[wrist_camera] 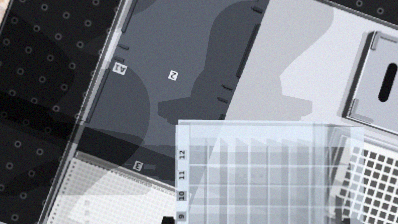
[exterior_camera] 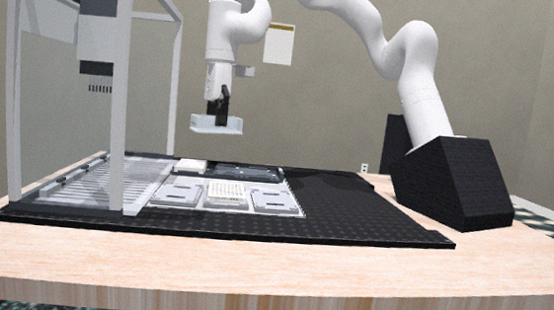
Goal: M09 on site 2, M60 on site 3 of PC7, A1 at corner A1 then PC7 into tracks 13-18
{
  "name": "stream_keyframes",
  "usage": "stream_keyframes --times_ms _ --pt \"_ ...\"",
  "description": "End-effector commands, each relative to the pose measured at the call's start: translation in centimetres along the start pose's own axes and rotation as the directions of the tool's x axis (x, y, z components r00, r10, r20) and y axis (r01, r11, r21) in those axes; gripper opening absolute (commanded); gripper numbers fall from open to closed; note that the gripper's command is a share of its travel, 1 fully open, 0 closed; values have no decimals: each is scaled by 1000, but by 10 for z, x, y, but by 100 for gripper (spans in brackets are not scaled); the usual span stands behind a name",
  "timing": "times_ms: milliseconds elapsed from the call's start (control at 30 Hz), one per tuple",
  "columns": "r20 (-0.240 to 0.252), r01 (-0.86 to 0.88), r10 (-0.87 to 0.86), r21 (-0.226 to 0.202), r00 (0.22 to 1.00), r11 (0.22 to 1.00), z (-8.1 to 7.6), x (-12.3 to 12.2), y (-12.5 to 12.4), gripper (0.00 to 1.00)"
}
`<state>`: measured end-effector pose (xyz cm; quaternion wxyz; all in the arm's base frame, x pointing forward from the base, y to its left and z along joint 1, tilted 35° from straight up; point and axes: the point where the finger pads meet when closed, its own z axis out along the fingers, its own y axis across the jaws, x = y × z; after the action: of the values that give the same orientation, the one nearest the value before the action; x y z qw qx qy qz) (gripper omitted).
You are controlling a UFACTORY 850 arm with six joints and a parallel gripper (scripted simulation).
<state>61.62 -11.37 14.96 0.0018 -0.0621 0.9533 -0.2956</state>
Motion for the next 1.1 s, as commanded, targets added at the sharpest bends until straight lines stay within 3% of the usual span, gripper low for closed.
stream_keyframes --times_ms 0,300,500,767,1067 --pt "12 -68 68 7 998 998 -1 6 -8 0" --pt "13 -351 351 3 936 936 -1 35 -42 0" --pt "13 -351 351 3 936 936 -1 54 -65 0" --pt "13 -351 351 3 936 936 -1 62 -74 0" --pt "14 -612 612 -1 791 791 -1 62 -74 0"
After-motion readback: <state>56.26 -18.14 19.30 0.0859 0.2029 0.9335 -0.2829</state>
